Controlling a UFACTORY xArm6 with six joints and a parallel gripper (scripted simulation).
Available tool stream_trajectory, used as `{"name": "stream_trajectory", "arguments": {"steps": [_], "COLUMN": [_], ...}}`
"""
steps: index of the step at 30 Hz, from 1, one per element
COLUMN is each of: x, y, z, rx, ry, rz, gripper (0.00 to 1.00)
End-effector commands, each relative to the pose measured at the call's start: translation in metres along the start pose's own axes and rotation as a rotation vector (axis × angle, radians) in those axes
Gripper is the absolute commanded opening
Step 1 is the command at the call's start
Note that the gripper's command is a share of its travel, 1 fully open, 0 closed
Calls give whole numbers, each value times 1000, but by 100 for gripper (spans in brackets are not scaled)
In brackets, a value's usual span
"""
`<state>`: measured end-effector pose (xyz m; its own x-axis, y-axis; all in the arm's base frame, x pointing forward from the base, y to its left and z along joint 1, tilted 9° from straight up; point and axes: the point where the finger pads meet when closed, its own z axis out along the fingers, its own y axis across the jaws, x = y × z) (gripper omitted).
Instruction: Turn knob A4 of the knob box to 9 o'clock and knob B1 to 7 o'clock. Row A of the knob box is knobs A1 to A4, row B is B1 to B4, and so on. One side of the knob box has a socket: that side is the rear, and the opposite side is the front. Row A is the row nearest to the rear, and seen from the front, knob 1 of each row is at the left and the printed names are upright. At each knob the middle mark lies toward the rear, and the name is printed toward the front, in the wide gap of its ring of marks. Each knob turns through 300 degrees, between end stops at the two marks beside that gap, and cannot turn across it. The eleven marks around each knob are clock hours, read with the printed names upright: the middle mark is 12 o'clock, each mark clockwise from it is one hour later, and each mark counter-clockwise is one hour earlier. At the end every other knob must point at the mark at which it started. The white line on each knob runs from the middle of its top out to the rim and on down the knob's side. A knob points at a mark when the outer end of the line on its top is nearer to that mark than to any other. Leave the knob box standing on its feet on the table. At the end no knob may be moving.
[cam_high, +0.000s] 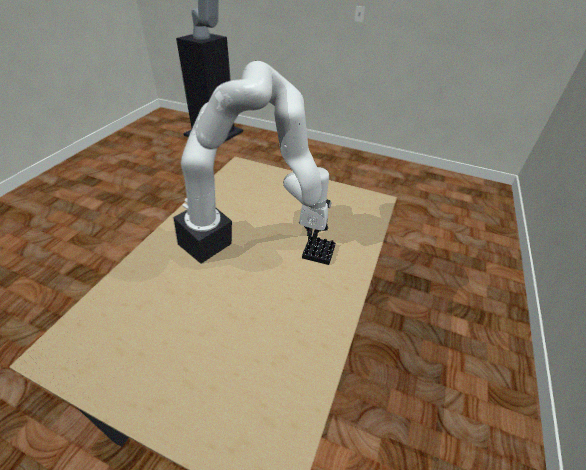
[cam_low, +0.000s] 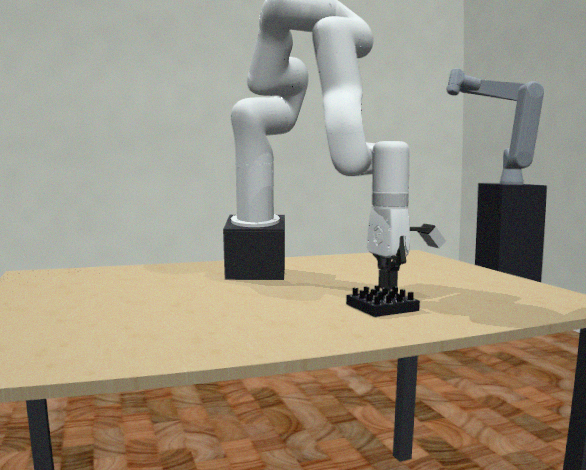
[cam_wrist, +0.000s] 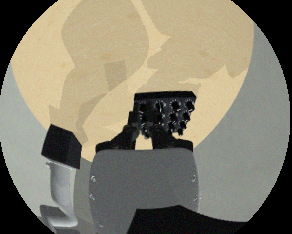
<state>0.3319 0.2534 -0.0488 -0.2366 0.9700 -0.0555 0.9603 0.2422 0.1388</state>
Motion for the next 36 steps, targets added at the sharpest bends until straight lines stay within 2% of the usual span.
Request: {"name": "stream_trajectory", "arguments": {"steps": [1,36], "x": [1,1], "y": [1,1], "z": [-1,-1], "rx": [-3,-3], "ry": [1,1], "rz": [0,-42], "gripper": [8,8]}}
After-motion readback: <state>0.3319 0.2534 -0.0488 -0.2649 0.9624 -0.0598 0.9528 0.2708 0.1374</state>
